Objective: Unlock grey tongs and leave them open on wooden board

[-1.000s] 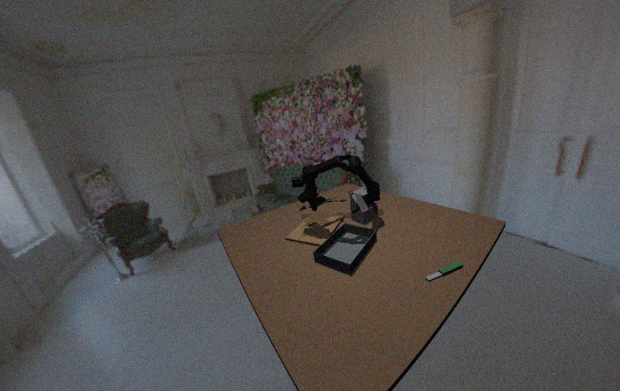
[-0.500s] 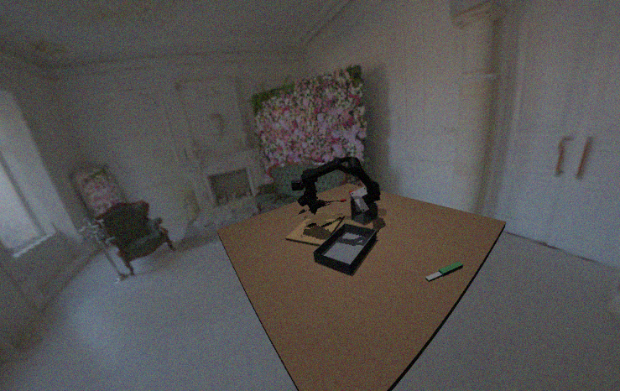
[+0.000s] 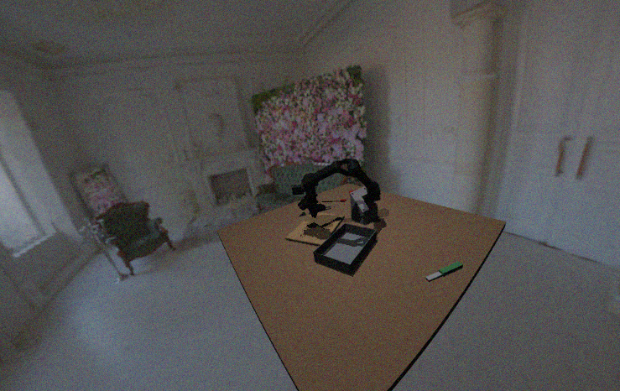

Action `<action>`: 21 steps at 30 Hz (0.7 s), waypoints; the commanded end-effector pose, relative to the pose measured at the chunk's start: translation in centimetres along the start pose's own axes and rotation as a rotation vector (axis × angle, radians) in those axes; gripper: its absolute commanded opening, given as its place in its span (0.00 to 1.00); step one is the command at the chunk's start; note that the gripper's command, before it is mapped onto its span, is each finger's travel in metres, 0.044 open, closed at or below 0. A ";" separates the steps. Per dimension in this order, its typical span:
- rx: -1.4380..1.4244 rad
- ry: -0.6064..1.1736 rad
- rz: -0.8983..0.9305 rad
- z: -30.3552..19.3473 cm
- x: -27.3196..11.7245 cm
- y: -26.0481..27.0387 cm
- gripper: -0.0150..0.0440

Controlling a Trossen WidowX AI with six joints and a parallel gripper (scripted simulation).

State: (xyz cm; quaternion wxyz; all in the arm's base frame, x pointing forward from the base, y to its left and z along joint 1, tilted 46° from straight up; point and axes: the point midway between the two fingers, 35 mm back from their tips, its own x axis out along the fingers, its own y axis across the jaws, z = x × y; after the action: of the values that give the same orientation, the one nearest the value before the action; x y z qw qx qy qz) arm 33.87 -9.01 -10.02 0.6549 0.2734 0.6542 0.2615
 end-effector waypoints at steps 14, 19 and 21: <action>0.013 0.001 0.009 -0.4 2.8 0.0 0.00; 0.013 0.001 0.011 -0.4 3.6 0.1 0.00; 0.013 0.001 0.011 -0.5 3.8 0.1 0.00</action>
State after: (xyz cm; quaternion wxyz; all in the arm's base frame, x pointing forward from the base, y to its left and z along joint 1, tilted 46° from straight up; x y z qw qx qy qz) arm 33.74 -6.54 -12.31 0.6545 0.2746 0.6535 0.2630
